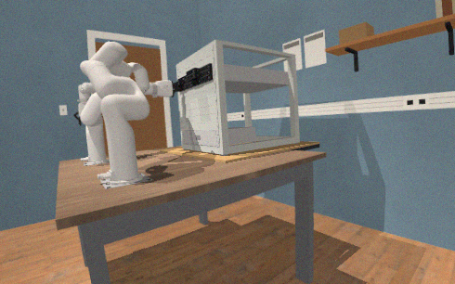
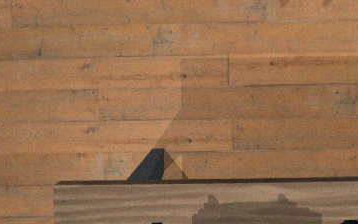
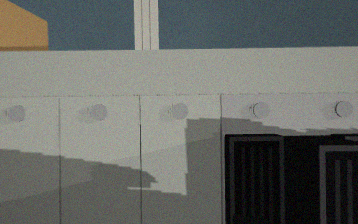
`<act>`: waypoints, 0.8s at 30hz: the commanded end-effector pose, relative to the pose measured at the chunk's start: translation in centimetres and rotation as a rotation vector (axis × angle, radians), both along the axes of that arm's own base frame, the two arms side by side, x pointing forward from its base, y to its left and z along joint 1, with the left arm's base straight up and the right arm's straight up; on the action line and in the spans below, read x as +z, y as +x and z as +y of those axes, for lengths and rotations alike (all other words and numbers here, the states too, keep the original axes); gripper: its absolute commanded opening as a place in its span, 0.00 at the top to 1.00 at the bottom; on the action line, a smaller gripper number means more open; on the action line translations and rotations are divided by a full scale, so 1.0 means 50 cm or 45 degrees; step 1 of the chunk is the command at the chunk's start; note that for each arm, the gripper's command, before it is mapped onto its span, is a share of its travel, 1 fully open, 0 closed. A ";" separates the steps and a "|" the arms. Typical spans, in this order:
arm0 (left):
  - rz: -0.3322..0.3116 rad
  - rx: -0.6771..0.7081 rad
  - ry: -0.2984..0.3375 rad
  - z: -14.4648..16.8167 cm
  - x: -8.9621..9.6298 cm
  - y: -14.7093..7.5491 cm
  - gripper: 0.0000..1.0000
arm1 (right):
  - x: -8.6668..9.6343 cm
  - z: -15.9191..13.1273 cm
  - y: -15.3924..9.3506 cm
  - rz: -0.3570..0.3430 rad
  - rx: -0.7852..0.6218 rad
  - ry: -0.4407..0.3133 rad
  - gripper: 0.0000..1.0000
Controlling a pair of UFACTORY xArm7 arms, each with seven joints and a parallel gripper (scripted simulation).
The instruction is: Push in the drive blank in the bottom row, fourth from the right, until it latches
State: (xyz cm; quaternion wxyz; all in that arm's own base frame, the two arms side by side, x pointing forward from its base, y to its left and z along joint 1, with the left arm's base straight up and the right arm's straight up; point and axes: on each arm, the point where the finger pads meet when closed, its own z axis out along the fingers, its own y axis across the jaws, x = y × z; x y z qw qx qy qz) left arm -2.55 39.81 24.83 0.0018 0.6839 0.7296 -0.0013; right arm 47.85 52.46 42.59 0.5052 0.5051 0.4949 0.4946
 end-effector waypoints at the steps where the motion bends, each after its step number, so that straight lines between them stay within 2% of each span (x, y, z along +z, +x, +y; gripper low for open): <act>1: 0.001 0.000 0.005 0.002 0.003 -0.001 0.00 | 0.005 -0.001 0.000 -0.003 -0.001 0.004 1.00; 9: 0.001 0.000 0.005 0.002 0.003 -0.001 0.00 | 0.005 0.000 -0.022 -0.003 -0.001 0.004 1.00; 21: 0.001 0.000 0.005 0.002 0.003 -0.001 0.00 | 0.004 0.003 -0.155 -0.002 0.000 0.004 1.00; 24: 0.001 0.000 0.005 0.002 0.003 -0.001 0.00 | 0.004 0.003 -0.164 -0.002 0.000 0.004 1.00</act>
